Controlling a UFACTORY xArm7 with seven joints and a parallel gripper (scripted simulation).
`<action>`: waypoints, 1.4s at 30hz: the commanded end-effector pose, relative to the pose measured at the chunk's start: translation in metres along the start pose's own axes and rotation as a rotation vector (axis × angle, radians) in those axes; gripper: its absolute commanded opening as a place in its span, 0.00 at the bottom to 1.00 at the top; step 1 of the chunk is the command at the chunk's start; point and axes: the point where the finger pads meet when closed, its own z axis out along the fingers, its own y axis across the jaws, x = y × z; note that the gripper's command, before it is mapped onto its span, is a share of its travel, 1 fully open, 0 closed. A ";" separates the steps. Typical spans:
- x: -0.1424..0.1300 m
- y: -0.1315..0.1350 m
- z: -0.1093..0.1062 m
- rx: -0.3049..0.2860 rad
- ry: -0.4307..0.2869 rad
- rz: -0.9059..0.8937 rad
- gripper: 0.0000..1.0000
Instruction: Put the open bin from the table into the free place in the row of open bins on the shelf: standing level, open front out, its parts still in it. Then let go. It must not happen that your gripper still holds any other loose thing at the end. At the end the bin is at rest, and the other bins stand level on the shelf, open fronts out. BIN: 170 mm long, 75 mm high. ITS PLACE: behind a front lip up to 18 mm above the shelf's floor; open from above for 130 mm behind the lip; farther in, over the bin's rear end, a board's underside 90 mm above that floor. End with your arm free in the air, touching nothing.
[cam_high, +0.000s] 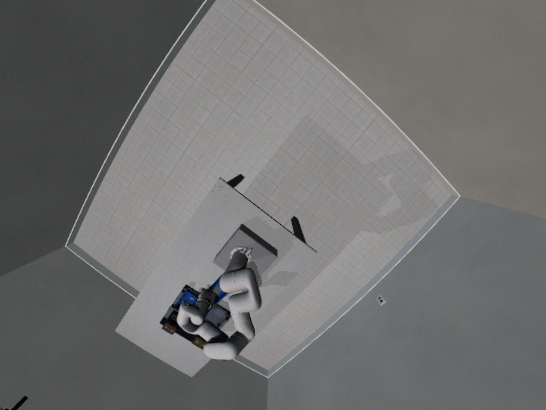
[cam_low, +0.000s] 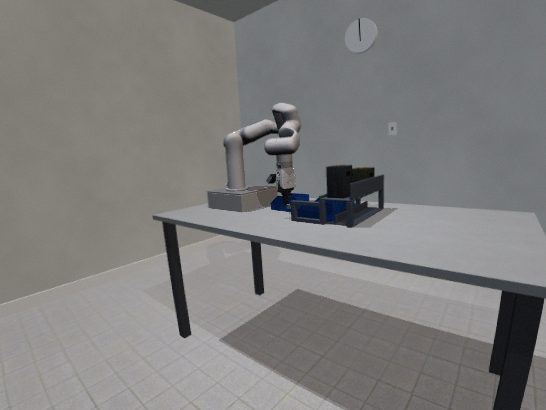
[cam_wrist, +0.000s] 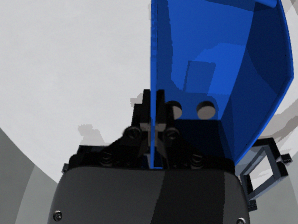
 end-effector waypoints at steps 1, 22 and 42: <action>-0.001 0.000 -0.001 0.000 -0.003 0.000 0.00; -0.001 0.000 -0.011 0.000 -0.003 0.000 0.00; -0.001 0.000 -0.021 0.000 -0.003 0.000 0.00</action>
